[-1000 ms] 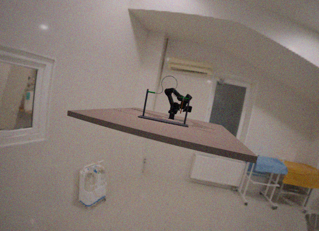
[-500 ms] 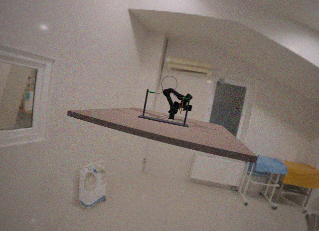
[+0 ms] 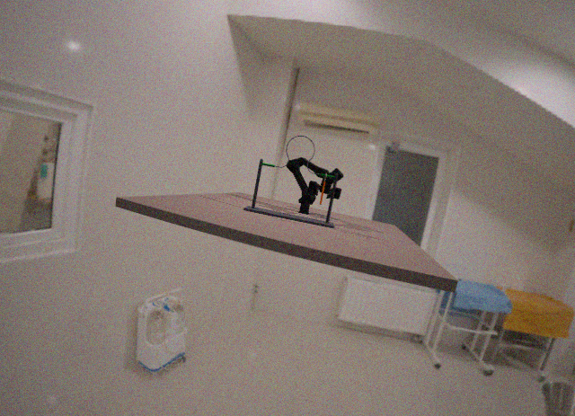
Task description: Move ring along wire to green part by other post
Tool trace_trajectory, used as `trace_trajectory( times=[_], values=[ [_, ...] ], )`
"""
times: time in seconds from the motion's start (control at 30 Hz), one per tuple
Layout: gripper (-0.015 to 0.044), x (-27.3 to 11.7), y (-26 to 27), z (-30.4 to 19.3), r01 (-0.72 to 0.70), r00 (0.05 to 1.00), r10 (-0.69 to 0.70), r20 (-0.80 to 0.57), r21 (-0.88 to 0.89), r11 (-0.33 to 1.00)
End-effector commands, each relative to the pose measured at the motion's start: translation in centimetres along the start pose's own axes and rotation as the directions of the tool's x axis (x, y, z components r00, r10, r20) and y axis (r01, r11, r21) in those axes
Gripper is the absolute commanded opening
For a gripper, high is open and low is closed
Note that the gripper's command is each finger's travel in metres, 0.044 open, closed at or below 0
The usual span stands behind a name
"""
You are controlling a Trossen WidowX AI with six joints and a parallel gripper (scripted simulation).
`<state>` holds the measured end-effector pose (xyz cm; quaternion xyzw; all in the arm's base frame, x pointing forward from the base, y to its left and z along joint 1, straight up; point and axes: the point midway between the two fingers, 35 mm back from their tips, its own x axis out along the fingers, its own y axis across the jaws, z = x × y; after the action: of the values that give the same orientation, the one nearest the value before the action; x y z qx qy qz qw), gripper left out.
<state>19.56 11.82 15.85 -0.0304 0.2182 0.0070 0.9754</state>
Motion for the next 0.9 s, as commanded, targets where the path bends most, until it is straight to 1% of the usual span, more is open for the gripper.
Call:
trace_trajectory(
  times=[0.0, 0.1, 0.13, 0.87],
  values=[
    [0.0344, -2.19, -0.12, 0.63, -0.01, 1.0, 0.01, 0.023, 0.01, 1.0],
    [0.0423, -2.63, -0.22, 0.73, -0.012, 1.0, 0.012, 0.029, 0.008, 1.0],
    [0.044, -2.63, -0.22, 0.73, -0.012, 1.0, 0.012, 0.029, 0.008, 1.0],
    [0.044, -2.63, -0.22, 0.73, -0.012, 1.0, 0.012, 0.029, 0.008, 1.0]
  ],
)
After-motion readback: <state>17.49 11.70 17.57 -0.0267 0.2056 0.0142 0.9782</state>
